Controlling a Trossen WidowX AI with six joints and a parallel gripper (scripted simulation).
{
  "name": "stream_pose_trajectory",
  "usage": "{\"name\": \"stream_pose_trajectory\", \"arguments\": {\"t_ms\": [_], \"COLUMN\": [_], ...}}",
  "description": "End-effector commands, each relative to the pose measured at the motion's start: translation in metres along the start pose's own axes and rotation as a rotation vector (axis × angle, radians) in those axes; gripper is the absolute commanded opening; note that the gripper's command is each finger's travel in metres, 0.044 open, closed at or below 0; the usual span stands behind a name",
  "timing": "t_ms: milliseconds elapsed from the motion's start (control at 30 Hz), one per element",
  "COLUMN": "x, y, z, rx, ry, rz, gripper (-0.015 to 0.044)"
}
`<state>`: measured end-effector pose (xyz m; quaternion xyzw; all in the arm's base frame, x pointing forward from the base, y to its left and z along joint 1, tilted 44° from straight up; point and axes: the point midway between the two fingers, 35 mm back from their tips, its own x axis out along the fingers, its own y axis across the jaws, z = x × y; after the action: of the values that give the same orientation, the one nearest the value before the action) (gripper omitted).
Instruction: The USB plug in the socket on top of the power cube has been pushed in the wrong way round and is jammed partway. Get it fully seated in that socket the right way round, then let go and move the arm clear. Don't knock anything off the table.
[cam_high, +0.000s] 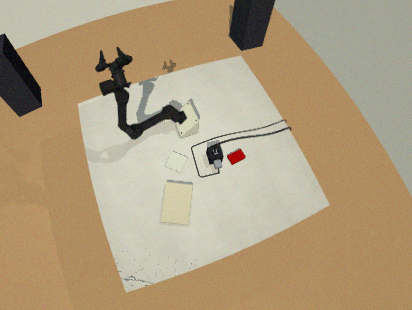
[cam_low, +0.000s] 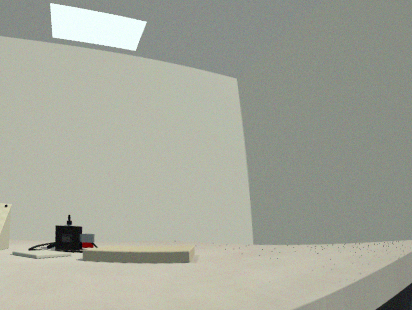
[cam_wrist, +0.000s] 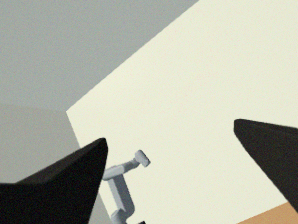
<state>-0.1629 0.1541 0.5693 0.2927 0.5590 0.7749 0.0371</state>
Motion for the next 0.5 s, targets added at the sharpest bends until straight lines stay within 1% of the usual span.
{"name": "stream_pose_trajectory", "arguments": {"t_ms": [0, 100, 233, 333, 467], "x": [0.005, -0.007, -0.047, -0.092, -0.172], "y": [-0.050, -0.097, -0.160, -0.205, -0.256], "z": [0.060, 0.118, 0.188, 0.231, 0.269], "rx": [0.121, 0.231, 0.388, 0.509, 0.660], "ry": [-0.209, -0.420, -0.719, -0.951, -1.278], "rz": [-0.142, -0.264, -0.410, -0.507, -0.608], "gripper": [0.0440, 0.0440, 0.0440, 0.0440, 0.0440]}}
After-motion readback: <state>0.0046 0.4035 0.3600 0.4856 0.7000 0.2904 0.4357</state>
